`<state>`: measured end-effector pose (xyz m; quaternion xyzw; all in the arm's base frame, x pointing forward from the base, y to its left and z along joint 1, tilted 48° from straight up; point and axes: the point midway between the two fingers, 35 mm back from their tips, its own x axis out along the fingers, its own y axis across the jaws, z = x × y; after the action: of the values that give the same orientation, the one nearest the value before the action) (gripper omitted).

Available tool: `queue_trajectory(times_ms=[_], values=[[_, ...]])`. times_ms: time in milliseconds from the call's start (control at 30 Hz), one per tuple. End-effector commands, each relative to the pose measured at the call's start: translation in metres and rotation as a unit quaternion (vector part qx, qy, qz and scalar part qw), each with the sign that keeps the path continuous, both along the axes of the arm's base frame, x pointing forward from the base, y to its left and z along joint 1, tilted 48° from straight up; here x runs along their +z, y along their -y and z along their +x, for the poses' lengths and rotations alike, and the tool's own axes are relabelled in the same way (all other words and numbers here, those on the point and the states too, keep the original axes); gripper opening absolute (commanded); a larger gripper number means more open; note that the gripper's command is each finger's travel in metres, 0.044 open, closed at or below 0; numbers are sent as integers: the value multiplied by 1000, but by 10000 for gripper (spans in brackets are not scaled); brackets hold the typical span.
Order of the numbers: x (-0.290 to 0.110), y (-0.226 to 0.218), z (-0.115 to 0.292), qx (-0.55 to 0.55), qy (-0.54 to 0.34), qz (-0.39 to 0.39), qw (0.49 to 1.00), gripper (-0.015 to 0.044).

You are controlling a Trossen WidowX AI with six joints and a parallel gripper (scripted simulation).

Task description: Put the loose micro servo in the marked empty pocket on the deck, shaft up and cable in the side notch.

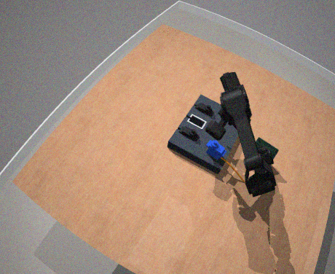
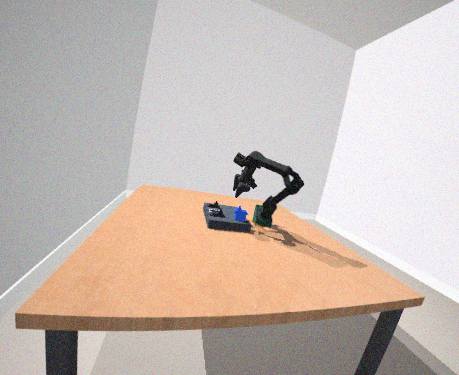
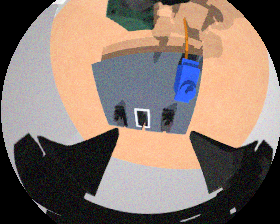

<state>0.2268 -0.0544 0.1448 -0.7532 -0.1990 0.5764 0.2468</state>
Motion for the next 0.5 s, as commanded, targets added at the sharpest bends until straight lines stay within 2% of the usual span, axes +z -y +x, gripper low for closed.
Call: queue_trajectory(times_ms=[0,100,467], values=[[4,-44,-43,52,-54,37,997,440],[5,-55,-57,67,-70,49,994,440],[0,-58,-56,70,-80,59,993,440]])
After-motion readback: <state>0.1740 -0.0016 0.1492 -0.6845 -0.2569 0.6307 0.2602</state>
